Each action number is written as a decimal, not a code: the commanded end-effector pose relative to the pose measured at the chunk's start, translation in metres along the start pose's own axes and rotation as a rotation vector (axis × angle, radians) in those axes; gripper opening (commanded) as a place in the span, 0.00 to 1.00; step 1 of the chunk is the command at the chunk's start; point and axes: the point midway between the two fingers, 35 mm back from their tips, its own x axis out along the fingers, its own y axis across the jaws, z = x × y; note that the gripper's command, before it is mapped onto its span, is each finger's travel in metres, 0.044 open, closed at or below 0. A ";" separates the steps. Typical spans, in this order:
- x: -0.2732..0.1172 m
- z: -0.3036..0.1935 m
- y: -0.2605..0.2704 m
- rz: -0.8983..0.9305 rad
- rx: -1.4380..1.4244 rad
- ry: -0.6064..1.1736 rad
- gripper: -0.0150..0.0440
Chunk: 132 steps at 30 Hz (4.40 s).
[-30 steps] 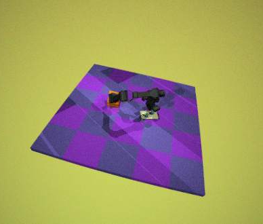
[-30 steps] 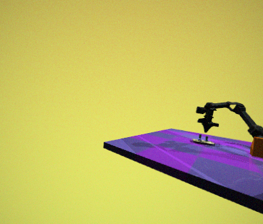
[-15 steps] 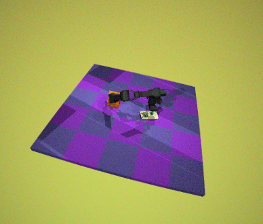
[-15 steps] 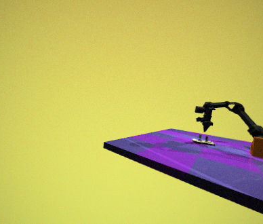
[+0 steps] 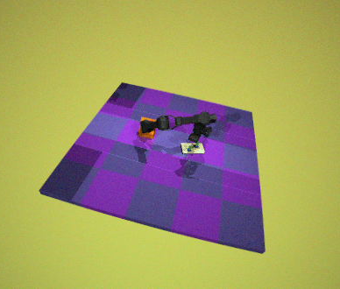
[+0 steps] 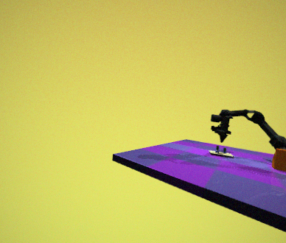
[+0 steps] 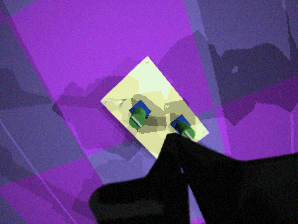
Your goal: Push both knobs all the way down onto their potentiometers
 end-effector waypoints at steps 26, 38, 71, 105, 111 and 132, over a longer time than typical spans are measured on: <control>-0.009 0.008 0.016 -0.013 0.985 0.024 0.25; -0.012 0.011 0.023 -0.028 1.401 0.028 0.25; 0.004 0.013 0.033 -0.060 2.078 0.021 0.25; 0.026 0.012 0.032 -0.060 2.078 0.019 0.25; 0.028 0.012 0.032 -0.060 2.078 0.019 0.25; 0.030 0.012 0.032 -0.060 2.078 0.019 0.25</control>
